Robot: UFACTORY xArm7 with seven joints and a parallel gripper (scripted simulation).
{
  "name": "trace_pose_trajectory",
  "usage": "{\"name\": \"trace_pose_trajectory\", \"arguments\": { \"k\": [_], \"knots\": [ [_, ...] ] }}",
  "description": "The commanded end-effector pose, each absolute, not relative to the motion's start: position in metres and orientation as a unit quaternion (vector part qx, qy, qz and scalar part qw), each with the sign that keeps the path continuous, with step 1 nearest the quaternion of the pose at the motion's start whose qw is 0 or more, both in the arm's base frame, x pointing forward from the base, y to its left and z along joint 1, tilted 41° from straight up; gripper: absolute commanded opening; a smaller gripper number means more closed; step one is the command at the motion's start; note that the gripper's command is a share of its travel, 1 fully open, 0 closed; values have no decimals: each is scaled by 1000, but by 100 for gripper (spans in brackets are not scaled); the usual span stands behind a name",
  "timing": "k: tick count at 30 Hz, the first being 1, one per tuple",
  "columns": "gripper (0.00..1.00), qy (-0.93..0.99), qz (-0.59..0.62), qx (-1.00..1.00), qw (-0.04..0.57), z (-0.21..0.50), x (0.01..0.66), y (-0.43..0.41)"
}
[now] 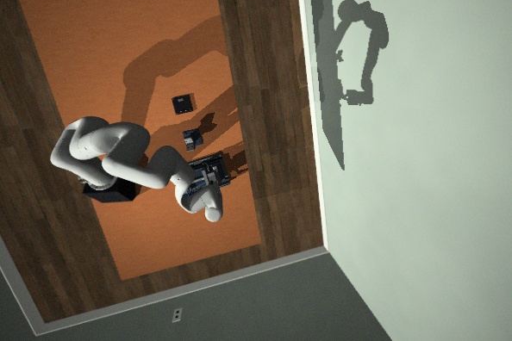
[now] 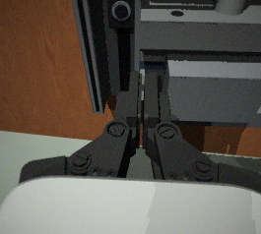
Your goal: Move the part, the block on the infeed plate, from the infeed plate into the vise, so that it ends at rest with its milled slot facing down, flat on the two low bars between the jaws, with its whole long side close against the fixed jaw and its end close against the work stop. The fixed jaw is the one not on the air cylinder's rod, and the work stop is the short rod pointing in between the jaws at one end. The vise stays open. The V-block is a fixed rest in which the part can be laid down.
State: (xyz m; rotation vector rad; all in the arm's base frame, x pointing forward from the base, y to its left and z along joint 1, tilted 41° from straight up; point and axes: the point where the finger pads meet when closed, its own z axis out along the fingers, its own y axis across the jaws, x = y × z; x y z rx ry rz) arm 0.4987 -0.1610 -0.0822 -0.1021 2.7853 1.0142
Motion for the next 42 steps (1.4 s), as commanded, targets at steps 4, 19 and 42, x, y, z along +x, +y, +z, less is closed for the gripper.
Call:
{"name": "trace_pose_trajectory", "arguments": {
  "k": [4,19,42],
  "knots": [
    [0,936,339,-33,89,-80,499,-162],
    [0,936,339,-33,89,-77,499,-160],
    [0,936,339,-33,89,-75,498,-156]
  ]
}}
